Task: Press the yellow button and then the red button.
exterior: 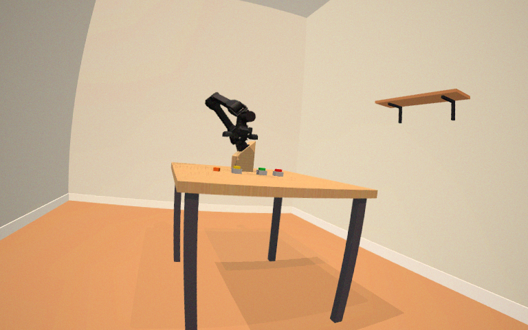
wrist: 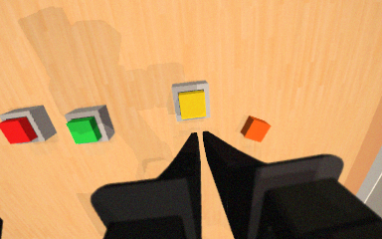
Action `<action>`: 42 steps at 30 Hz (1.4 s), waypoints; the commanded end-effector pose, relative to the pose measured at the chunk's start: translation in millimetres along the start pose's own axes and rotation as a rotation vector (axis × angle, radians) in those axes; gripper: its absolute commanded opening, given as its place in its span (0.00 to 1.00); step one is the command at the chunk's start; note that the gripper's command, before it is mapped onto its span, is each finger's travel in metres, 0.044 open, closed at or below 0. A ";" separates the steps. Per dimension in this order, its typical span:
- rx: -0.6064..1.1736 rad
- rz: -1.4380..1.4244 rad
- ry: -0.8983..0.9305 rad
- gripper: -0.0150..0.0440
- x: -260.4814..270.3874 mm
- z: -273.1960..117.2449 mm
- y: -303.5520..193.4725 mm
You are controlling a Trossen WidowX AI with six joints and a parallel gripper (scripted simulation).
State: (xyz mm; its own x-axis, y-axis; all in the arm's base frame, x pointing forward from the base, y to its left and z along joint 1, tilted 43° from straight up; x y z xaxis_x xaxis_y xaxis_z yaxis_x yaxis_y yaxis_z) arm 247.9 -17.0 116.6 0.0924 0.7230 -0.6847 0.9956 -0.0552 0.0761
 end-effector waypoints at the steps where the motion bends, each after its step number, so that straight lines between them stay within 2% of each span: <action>1: 0.002 0.008 0.004 0.29 -1.5 -8.0 -1.5; 4: -0.001 0.006 0.017 0.29 19.4 -10.5 4.4; 10: -0.001 0.000 0.047 0.29 112.4 -18.6 8.8; 19: 0.003 0.007 0.021 0.29 234.2 -12.9 -34.8; 28: 0.002 0.009 0.016 0.29 241.7 -11.4 -39.6; 30: 0.002 0.009 0.017 0.29 242.6 2.7 -38.7; 33: 0.002 0.009 0.015 0.29 242.4 47.3 -39.4; 42: 0.001 0.010 0.014 0.29 242.3 53.0 -39.6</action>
State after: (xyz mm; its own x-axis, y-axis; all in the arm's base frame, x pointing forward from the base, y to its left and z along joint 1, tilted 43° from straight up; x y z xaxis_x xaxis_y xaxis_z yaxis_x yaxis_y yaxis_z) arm 232.4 128.7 -85.8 0.1070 0.7356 -0.6689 0.9941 -0.0682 0.0840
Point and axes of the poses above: the point midway between the two fingers, 35 mm back from their tips, its own z axis out along the fingers, its own x axis across the jaws, y = z × x, the point moved 6 cm from there along -z, back along the fingers, and after that the axes turned 8 degrees about z, right-handed, at the moved point
